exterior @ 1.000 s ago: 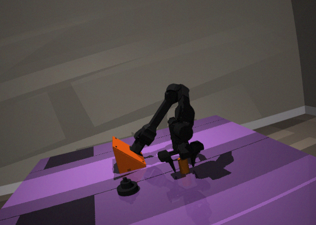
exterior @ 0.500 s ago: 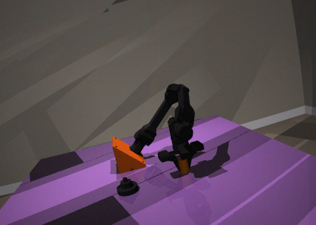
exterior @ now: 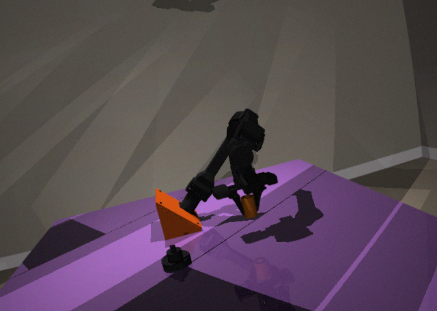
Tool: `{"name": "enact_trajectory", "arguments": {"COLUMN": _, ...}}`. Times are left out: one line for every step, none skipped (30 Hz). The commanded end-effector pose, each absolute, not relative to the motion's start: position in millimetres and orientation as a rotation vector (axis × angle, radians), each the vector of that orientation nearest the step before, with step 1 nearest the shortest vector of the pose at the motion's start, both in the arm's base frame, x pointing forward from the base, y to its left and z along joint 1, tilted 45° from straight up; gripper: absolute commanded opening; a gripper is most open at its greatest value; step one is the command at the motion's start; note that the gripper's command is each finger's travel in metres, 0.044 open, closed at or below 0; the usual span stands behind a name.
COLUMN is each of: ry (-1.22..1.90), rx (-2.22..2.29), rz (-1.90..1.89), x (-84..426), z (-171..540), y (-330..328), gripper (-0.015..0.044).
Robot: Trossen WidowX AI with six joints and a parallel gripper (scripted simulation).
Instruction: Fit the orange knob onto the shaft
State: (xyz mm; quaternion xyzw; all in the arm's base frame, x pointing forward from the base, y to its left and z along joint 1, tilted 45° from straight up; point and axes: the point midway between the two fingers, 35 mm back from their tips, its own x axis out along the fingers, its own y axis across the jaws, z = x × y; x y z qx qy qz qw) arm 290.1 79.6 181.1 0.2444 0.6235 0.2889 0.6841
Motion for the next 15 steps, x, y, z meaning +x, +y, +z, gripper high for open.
{"name": "enact_trajectory", "arguments": {"ry": 1.384, "rx": 0.543, "rz": 0.636, "x": 288.3, "z": 196.8, "y": 63.2, "gripper": 0.0000}}
{"name": "enact_trajectory", "arguments": {"ry": 1.380, "rx": 0.544, "rz": 0.634, "x": 287.3, "z": 201.2, "y": 58.8, "gripper": 0.0000}}
{"name": "enact_trajectory", "arguments": {"ry": 1.377, "rx": 0.545, "rz": 0.631, "x": 286.3, "z": 205.7, "y": 54.5, "gripper": 0.0000}}
{"name": "enact_trajectory", "arguments": {"ry": 1.373, "rx": 0.545, "rz": 0.629, "x": 285.1, "z": 210.2, "y": 50.2, "gripper": 0.0000}}
{"name": "enact_trajectory", "arguments": {"ry": 1.369, "rx": 0.546, "rz": 0.627, "x": 283.7, "z": 214.7, "y": 46.0, "gripper": 0.0000}}
{"name": "enact_trajectory", "arguments": {"ry": 1.366, "rx": 0.547, "rz": 0.625, "x": 282.2, "z": 219.2, "y": 41.9, "gripper": 0.0000}}
{"name": "enact_trajectory", "arguments": {"ry": 1.363, "rx": 0.548, "rz": 0.624, "x": 280.9, "z": 222.9, "y": 38.6, "gripper": 0.0000}}
{"name": "enact_trajectory", "arguments": {"ry": 1.361, "rx": 0.548, "rz": 0.623, "x": 280.1, "z": 225.1, "y": 36.6, "gripper": 0.0000}}
{"name": "enact_trajectory", "arguments": {"ry": 1.360, "rx": 0.548, "rz": 0.623, "x": 279.8, "z": 225.8, "y": 36.0, "gripper": 0.0000}}
{"name": "enact_trajectory", "arguments": {"ry": 1.360, "rx": 0.548, "rz": 0.623, "x": 279.8, "z": 225.8, "y": 36.0, "gripper": 0.0000}}
{"name": "enact_trajectory", "arguments": {"ry": 1.360, "rx": 0.548, "rz": 0.623, "x": 280.0, "z": 225.5, "y": 35.7, "gripper": 0.0000}}
{"name": "enact_trajectory", "arguments": {"ry": 1.361, "rx": 0.548, "rz": 0.622, "x": 280.8, "z": 224.4, "y": 34.8, "gripper": 0.0000}}
{"name": "enact_trajectory", "arguments": {"ry": 1.362, "rx": 0.547, "rz": 0.622, "x": 282.2, "z": 222.5, "y": 33.4, "gripper": 0.0000}}
{"name": "enact_trajectory", "arguments": {"ry": 1.363, "rx": 0.546, "rz": 0.621, "x": 283.8, "z": 220.3, "y": 31.6, "gripper": 0.0000}}
{"name": "enact_trajectory", "arguments": {"ry": 1.365, "rx": 0.545, "rz": 0.621, "x": 285.3, "z": 218.0, "y": 29.8, "gripper": 0.0000}}
